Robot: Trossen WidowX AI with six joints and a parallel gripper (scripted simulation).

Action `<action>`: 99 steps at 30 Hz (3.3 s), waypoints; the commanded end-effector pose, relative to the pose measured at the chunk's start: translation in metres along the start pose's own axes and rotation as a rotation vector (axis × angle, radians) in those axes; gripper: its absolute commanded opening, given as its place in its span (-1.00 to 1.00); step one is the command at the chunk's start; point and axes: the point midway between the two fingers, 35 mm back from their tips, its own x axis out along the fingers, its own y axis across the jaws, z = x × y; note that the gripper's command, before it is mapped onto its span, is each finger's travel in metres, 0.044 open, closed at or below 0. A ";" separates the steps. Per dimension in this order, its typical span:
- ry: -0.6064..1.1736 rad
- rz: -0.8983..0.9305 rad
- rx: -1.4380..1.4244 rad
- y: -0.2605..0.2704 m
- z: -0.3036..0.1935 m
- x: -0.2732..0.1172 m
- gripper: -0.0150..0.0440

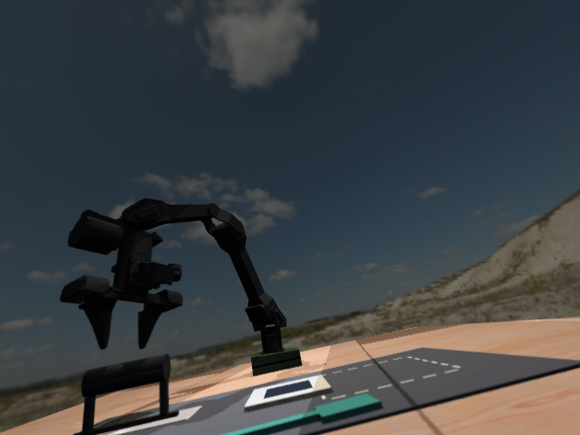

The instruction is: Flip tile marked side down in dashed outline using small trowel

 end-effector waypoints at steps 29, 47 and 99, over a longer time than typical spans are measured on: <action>-0.250 -0.160 1.054 0.007 -0.016 0.018 0.53; -0.499 -0.126 1.600 0.020 -0.012 0.021 0.53; -0.930 0.263 2.467 0.044 0.001 0.045 0.53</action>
